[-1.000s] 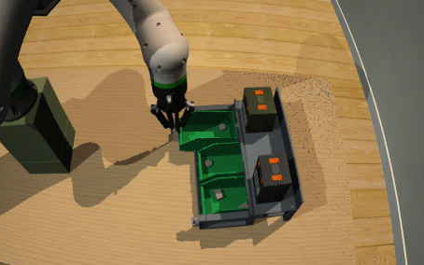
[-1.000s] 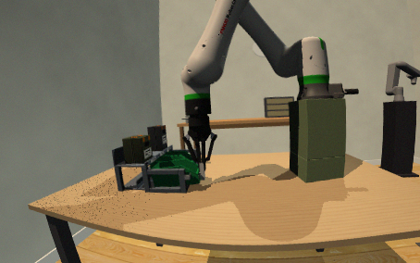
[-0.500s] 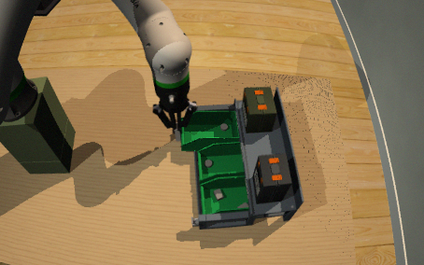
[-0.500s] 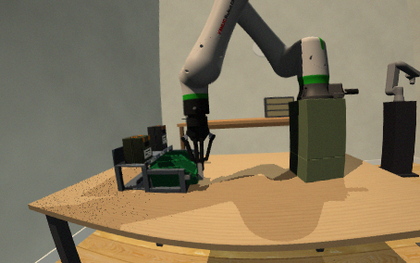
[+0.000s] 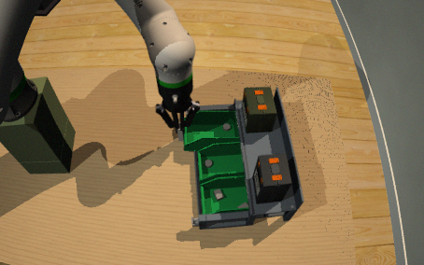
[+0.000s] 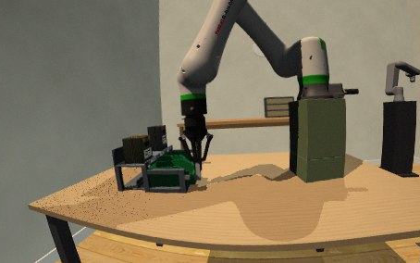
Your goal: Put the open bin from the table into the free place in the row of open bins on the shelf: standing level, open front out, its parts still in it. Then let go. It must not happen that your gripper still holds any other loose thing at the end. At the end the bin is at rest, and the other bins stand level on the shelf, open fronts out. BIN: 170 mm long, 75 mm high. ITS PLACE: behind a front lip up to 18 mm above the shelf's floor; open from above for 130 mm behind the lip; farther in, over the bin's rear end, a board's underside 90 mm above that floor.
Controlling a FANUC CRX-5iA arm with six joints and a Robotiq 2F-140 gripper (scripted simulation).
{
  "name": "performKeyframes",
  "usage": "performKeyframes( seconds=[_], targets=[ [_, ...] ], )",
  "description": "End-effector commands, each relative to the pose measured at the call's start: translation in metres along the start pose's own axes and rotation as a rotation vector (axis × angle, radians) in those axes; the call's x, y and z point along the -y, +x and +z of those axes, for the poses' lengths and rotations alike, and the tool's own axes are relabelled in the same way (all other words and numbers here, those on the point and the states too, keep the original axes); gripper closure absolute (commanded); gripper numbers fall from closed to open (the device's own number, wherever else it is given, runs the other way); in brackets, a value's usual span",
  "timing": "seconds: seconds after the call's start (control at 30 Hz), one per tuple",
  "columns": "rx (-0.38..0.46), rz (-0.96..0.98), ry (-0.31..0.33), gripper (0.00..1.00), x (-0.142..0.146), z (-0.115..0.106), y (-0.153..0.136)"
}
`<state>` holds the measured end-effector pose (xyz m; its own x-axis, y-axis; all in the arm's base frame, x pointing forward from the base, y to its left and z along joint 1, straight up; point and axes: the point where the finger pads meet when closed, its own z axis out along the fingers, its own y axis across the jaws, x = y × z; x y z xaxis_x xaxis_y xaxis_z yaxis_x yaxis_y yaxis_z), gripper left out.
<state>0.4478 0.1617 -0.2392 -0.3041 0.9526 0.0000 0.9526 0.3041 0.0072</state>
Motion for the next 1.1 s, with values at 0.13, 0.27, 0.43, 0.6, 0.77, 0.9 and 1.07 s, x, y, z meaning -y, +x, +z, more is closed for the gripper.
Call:
performKeyframes(
  seconds=[0.13,0.27,0.43,0.6,0.77,0.9,1.07],
  targets=[
    [0.0,0.0,0.0,1.0,-0.005,0.0,0.0],
    [0.0,0.0,0.0,1.0,-0.008,0.0,0.0],
    [0.0,0.0,0.0,1.0,-0.011,0.0,0.0],
    [0.0,0.0,0.0,1.0,-0.015,0.0,0.0],
    [0.0,0.0,0.0,1.0,-0.017,0.0,0.0],
    [0.0,0.0,0.0,1.0,-0.02,0.0,0.0],
    [0.0,0.0,0.0,1.0,-0.024,0.0,0.0]
  ],
)
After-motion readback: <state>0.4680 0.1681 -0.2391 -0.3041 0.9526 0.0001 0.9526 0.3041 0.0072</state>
